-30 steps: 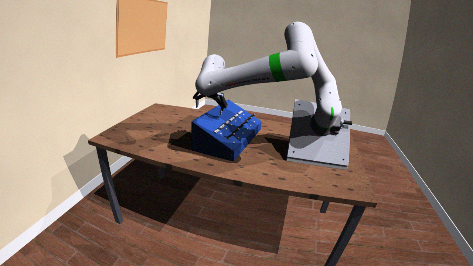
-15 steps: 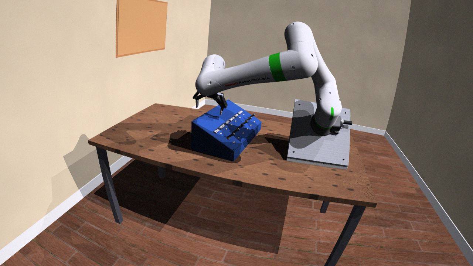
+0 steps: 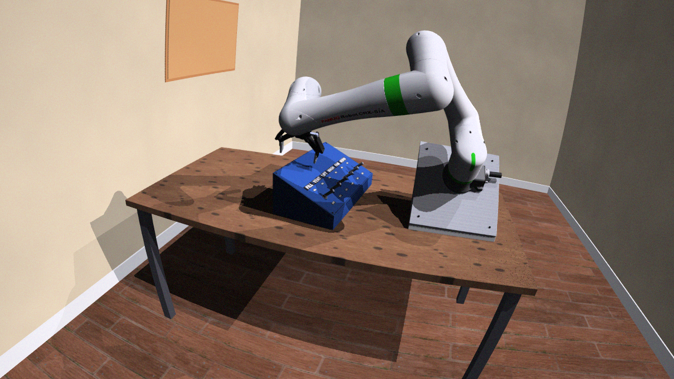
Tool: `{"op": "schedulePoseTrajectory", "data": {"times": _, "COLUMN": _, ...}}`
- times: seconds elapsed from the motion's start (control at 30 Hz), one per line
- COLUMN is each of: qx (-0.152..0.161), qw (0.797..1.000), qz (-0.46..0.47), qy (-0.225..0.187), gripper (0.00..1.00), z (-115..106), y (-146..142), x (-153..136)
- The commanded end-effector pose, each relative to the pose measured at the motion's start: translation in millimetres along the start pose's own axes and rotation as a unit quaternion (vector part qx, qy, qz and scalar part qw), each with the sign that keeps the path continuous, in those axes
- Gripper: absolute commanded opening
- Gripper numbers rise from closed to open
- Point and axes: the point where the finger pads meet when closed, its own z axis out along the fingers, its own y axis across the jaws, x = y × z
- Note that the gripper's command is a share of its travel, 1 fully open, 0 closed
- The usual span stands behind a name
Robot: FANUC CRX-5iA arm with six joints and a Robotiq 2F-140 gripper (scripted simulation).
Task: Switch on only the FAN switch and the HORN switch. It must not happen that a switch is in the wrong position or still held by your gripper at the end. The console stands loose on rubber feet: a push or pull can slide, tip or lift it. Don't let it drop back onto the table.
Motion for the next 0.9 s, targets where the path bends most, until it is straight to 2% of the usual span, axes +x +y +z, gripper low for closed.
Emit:
{"op": "schedulePoseTrajectory", "data": {"times": 0.0, "qx": 0.0, "qw": 1.0, "qz": 0.0, "qy": 0.0, "gripper": 1.0, "z": -6, "y": 1, "x": 3}}
{"op": "schedulePoseTrajectory", "data": {"times": 0.2, "qx": 0.0, "qw": 1.0, "qz": 0.0, "qy": 0.0, "gripper": 1.0, "z": -32, "y": 7, "x": 16}}
{"op": "schedulePoseTrajectory", "data": {"times": 0.27, "qx": 0.0, "qw": 1.0, "qz": 0.0, "qy": 0.0, "gripper": 1.0, "z": -32, "y": 7, "x": 16}}
{"op": "schedulePoseTrajectory", "data": {"times": 0.43, "qx": 0.0, "qw": 1.0, "qz": 0.0, "qy": 0.0, "gripper": 1.0, "z": -65, "y": 15, "x": 33}}
{"op": "schedulePoseTrajectory", "data": {"times": 0.77, "qx": 0.0, "qw": 1.0, "qz": 0.0, "qy": 0.0, "gripper": 1.0, "z": -147, "y": 35, "x": 75}}
{"op": "schedulePoseTrajectory", "data": {"times": 0.83, "qx": 0.0, "qw": 1.0, "qz": 0.0, "qy": 0.0, "gripper": 1.0, "z": -147, "y": 35, "x": 75}}
{"op": "schedulePoseTrajectory", "data": {"times": 0.87, "qx": 0.0, "qw": 1.0, "qz": 0.0, "qy": 0.0, "gripper": 1.0, "z": -154, "y": 37, "x": 79}}
